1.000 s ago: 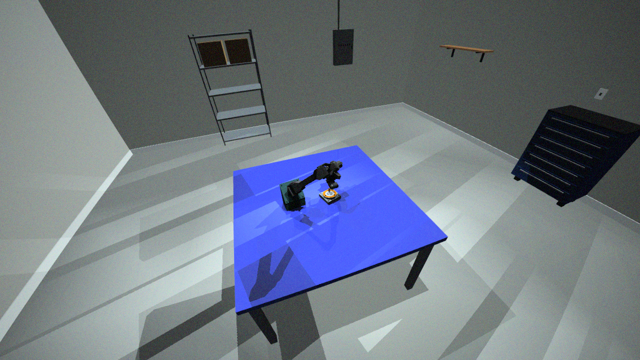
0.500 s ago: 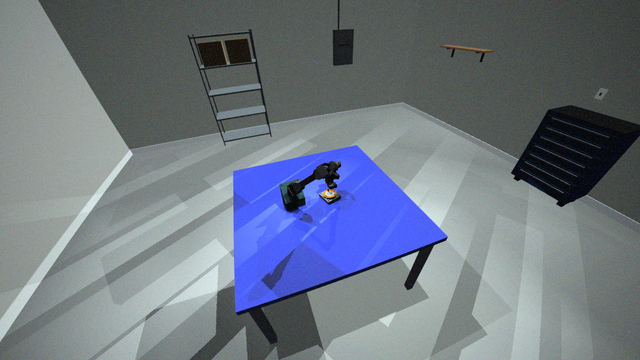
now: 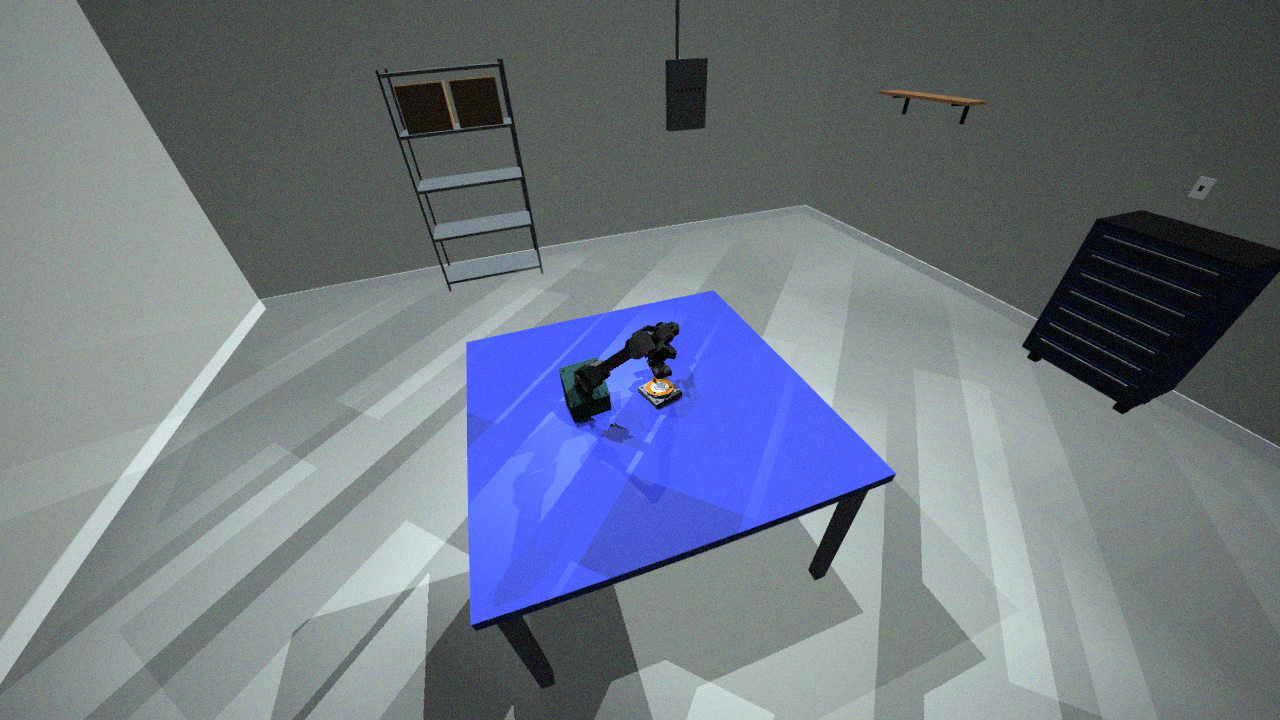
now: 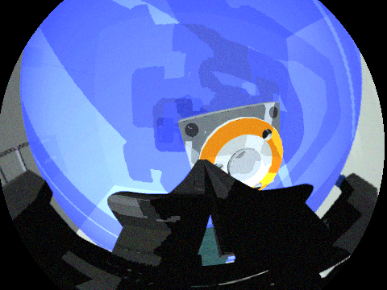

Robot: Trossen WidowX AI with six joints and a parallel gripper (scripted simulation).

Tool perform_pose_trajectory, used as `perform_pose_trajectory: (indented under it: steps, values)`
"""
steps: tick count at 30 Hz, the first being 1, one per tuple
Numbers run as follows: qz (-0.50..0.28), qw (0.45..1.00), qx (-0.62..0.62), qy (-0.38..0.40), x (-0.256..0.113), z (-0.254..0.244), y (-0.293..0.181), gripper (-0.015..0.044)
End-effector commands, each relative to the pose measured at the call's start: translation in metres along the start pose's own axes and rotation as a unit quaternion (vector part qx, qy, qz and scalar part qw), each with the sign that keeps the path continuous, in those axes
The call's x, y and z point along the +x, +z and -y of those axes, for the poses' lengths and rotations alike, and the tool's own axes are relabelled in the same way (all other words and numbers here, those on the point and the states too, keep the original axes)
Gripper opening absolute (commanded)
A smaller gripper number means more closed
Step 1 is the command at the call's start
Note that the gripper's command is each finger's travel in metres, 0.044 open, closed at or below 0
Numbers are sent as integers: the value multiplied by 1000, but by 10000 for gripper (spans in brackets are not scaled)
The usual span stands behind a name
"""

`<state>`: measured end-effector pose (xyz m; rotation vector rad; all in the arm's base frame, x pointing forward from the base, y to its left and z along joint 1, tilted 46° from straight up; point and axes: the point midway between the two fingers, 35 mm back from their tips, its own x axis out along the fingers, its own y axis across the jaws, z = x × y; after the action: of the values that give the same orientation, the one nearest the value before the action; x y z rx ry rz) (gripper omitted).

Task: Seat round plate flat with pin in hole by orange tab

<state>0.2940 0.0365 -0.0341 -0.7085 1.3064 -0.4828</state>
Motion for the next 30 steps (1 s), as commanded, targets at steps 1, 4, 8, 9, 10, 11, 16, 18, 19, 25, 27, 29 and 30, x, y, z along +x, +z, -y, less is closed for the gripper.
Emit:
perform_pose_trajectory:
  steps: [1, 4, 8, 9, 10, 11, 16, 18, 19, 25, 27, 29, 30]
  values:
    - [-6, 1000, -2, 0, 2, -1, -8, 0]
    - [-6, 1000, -2, 0, 2, -1, -10, 0]
    - [-6, 1000, -2, 0, 2, 0, -13, 0]
    - [-6, 1000, -2, 0, 2, 0, -14, 0]
    - [-6, 1000, -2, 0, 2, 0, -15, 0]
    - [-6, 1000, -2, 0, 2, 0, -15, 0]
    - [-6, 1000, -3, 0, 2, 1, -19, 0]
    - [-6, 1000, -3, 0, 2, 1, -21, 0]
    - [-6, 1000, -3, 0, 2, 1, -21, 0]
    - [-6, 1000, -3, 0, 1, 3, -26, 0]
    - [-6, 1000, -3, 0, 1, 4, -28, 0]
    - [-6, 1000, -3, 0, 1, 5, -30, 0]
    - [-6, 1000, -3, 0, 1, 6, -31, 0]
